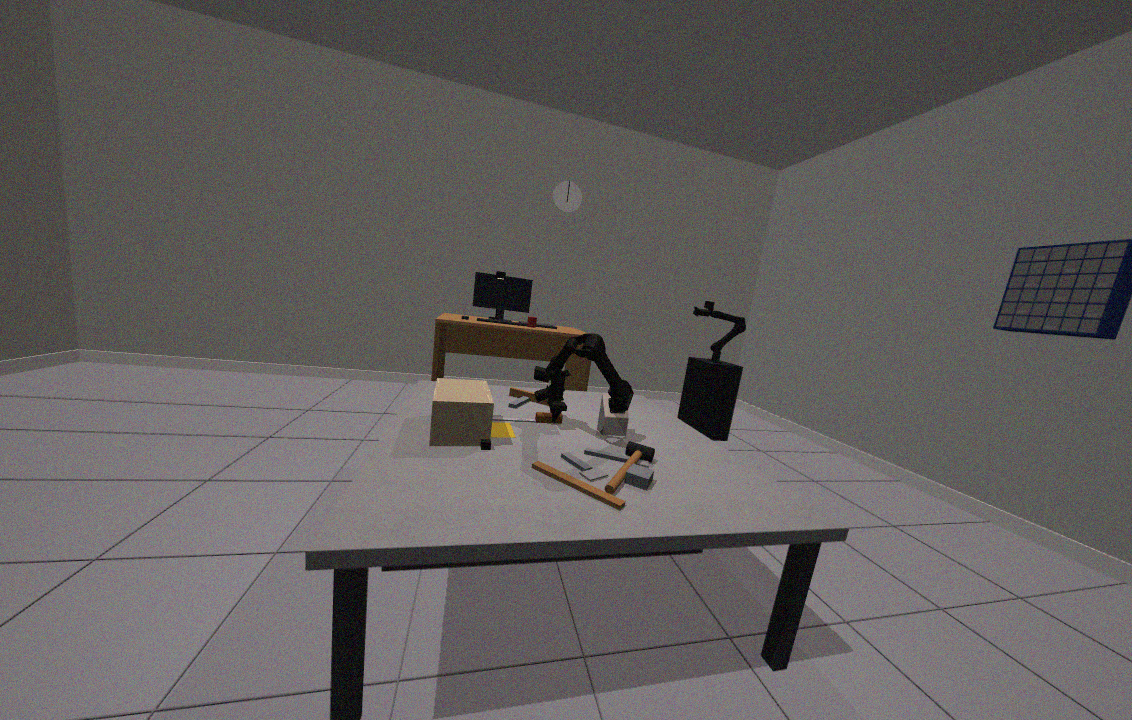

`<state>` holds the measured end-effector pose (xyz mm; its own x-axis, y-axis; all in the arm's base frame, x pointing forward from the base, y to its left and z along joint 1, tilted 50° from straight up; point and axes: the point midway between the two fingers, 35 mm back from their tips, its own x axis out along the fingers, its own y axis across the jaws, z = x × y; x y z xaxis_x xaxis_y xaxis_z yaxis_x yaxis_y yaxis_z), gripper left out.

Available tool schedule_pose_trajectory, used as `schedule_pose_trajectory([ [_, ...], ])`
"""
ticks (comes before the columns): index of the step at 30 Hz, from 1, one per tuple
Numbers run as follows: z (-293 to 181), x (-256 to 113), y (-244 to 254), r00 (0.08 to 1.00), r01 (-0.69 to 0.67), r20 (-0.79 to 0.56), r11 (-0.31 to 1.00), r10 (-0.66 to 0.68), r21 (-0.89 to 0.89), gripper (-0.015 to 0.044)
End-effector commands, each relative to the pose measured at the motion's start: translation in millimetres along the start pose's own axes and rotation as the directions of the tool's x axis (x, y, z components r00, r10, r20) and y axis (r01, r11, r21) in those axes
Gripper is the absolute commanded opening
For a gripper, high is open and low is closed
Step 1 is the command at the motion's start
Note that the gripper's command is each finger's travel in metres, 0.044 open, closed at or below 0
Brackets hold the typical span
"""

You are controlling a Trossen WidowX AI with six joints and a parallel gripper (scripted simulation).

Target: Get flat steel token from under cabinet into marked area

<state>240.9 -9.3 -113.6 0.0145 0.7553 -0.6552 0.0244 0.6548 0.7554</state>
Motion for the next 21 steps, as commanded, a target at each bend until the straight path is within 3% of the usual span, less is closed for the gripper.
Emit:
schedule_pose_trajectory([
  [1,-0.1,-1.1,-1.3,1.0,0.0,0.004,0.999,-0.001,0.044,0.0],
  [21,-0.4,-1.5,-2.1,1.0,-0.001,0.003,0.979,0.0,0.205,0.0],
])
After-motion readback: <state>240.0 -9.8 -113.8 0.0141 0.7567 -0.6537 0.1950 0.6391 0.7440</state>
